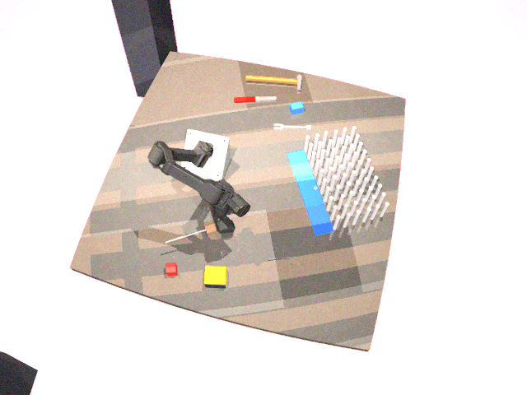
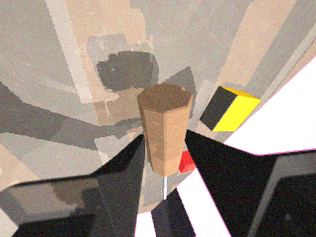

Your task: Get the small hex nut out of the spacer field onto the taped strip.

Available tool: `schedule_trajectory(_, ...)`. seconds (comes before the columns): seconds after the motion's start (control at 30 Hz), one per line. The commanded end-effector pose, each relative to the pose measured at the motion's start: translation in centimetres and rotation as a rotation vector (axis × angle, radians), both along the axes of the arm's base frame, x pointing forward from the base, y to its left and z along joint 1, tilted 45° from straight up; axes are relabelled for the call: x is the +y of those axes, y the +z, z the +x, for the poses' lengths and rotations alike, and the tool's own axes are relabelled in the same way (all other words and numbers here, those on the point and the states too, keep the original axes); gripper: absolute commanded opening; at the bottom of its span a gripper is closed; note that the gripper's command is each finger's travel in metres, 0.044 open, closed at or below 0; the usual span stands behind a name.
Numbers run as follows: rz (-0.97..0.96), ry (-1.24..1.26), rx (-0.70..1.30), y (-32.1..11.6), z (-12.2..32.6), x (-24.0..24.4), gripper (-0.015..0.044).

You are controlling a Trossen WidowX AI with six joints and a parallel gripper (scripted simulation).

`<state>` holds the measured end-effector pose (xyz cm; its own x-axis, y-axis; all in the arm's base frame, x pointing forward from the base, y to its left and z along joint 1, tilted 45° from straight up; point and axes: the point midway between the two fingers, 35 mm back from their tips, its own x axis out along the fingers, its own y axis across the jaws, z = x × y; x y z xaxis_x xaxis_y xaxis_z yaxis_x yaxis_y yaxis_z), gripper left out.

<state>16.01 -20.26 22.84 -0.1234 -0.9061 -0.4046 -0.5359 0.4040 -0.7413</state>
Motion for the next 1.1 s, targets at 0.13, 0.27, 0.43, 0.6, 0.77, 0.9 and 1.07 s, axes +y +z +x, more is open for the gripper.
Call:
schedule_trajectory(0.13,0.003,0.003,0.004,-0.4,0.0,-0.3,0.0)
schedule_trajectory(0.27,0.003,0.003,0.004,-0.6,0.1,-0.5,0.0)
schedule_trajectory(0.43,0.003,0.003,0.003,-0.7,0.1,-0.7,0.0)
schedule_trajectory(0.6,0.003,0.003,0.003,-0.9,0.1,-0.9,0.0)
schedule_trajectory(0.77,0.003,0.004,0.002,-1.1,0.1,-1.1,0.0)
schedule_trajectory(0.9,0.003,0.004,0.002,-1.3,0.1,-1.2,0.0)
schedule_trajectory(1.07,0.002,0.005,0.002,-1.4,0.1,-1.4,0.0)
